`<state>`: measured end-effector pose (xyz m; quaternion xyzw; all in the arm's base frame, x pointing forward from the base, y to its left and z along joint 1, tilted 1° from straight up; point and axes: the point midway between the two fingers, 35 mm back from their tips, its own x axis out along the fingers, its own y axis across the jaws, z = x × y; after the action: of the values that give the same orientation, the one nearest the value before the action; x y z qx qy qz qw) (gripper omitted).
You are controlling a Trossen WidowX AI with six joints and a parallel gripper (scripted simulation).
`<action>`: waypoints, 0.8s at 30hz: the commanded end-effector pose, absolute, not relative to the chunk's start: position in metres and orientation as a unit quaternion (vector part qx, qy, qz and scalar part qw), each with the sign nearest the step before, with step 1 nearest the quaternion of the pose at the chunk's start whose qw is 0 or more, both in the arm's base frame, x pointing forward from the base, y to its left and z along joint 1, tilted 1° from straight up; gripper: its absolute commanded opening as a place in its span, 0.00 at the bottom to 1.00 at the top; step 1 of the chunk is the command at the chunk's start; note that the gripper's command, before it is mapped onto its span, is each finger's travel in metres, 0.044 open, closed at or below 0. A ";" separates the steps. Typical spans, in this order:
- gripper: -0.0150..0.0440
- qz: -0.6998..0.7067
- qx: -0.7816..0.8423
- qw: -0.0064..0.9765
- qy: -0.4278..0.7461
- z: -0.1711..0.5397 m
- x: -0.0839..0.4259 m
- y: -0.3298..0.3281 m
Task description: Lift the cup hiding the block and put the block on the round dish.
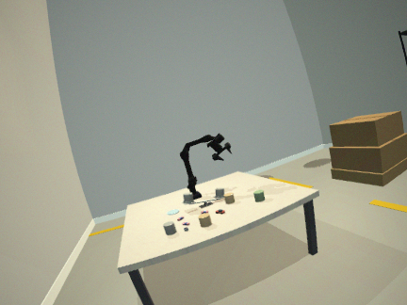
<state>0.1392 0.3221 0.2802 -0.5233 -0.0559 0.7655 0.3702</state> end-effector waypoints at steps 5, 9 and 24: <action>1.00 0.723 -0.514 0.462 0.025 0.284 0.163 0.285; 1.00 0.697 -0.503 0.507 0.067 0.284 0.174 0.266; 1.00 0.579 -0.435 0.660 0.200 0.281 0.199 0.196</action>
<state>0.1966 0.2096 0.2804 -0.4491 0.1808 0.6050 0.6321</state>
